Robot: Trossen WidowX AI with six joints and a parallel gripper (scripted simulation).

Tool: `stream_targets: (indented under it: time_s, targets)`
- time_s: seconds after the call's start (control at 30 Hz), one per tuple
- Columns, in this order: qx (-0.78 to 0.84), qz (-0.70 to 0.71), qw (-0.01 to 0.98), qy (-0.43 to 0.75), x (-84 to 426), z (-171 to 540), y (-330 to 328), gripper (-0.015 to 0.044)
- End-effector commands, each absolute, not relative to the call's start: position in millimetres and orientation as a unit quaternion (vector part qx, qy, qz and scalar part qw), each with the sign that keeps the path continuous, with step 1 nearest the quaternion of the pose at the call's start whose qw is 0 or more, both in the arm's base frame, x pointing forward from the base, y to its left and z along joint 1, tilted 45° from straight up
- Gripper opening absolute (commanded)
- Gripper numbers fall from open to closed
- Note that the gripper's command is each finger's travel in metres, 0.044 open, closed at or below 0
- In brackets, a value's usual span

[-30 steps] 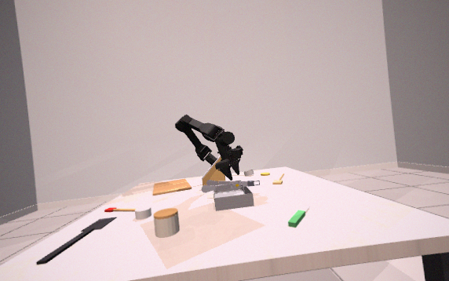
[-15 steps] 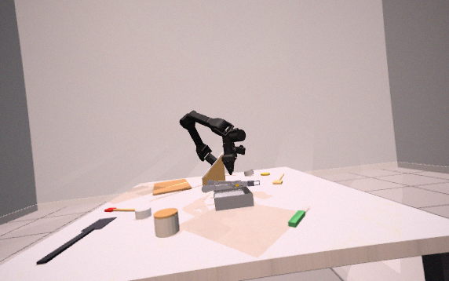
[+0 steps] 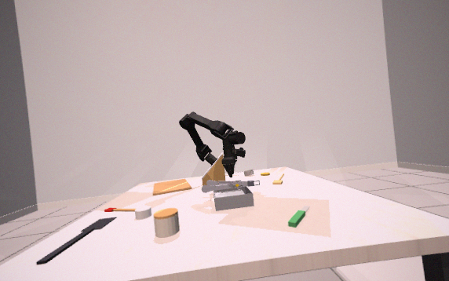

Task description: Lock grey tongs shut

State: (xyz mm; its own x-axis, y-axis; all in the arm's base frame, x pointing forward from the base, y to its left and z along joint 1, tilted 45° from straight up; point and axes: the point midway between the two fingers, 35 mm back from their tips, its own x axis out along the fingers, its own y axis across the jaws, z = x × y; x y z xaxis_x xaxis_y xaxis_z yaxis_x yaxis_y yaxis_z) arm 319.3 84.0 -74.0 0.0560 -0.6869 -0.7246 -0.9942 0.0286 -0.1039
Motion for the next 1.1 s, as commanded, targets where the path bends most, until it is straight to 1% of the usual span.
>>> stream_targets:
  time_s: [0.0, 1.07]
  targets:
    - [-0.655, 0.241, 0.313, 0.644, 319, -79, 78, 0.0440]
    - [-0.655, 0.241, 0.312, 0.644, 323, -117, 40, 0.0440]
